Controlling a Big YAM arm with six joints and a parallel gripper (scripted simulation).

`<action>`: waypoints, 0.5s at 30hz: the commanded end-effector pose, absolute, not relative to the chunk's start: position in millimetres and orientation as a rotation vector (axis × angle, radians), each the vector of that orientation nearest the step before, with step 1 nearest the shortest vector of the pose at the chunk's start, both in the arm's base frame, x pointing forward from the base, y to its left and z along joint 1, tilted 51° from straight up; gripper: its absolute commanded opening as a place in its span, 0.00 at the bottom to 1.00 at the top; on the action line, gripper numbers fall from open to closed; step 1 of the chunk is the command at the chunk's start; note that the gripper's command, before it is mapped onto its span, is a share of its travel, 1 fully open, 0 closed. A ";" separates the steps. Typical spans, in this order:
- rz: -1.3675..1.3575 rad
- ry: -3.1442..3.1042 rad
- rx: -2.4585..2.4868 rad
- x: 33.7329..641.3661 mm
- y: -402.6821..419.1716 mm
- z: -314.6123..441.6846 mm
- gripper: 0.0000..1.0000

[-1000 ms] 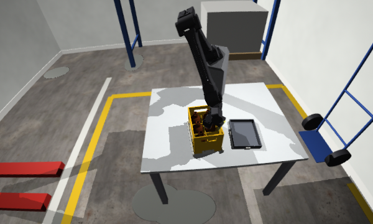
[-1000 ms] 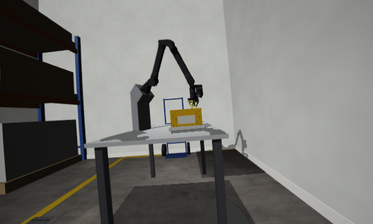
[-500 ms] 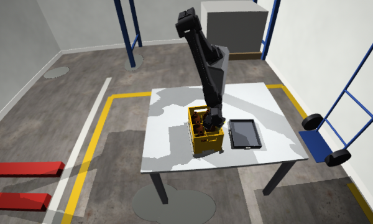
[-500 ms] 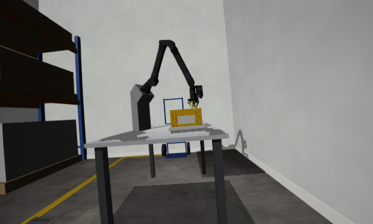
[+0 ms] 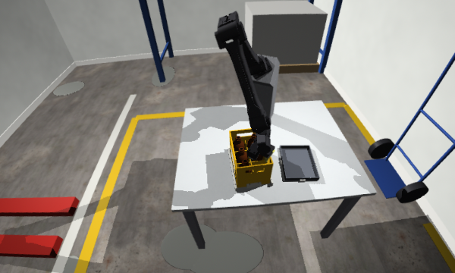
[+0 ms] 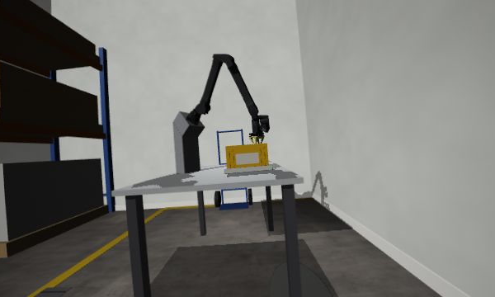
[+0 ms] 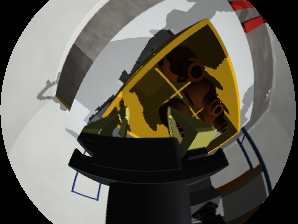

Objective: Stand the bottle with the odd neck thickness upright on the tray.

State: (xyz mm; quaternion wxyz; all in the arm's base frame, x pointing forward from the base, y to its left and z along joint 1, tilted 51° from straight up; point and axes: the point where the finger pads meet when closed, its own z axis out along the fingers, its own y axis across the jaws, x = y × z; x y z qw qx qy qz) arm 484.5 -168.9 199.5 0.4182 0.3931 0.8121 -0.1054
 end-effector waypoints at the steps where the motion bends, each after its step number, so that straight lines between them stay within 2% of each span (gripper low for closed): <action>1: -0.271 2.023 0.986 494.1 -180.0 202.3 0.61; 15: -0.271 2.023 0.989 499.8 -185.5 194.2 0.61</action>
